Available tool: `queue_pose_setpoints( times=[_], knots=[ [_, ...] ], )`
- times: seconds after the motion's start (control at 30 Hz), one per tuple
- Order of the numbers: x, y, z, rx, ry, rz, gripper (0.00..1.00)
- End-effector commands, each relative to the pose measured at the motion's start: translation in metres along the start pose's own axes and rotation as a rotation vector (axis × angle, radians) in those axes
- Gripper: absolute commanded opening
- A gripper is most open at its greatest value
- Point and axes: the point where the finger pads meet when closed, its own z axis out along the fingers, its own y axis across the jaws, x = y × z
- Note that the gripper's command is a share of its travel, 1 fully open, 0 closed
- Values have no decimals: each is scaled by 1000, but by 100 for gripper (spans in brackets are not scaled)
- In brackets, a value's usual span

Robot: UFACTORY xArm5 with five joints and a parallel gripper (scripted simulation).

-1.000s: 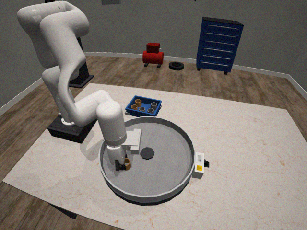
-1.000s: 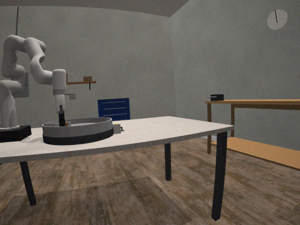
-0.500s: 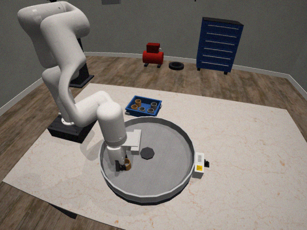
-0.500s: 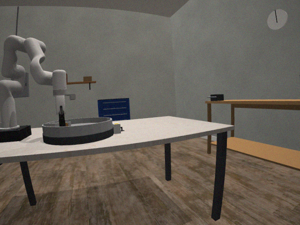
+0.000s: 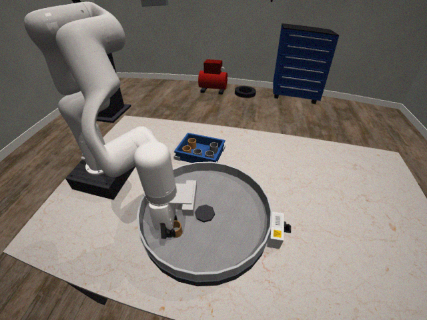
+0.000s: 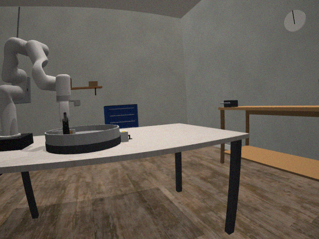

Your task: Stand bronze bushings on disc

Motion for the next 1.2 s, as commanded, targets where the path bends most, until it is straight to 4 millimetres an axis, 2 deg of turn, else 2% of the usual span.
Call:
queue_pose_setpoints(
  times=[0.0,1.17],
  knots=[
    [1,1,-1,-2,3,0,49],
    [1,1,-5,-2,3,0,49]
  ],
)
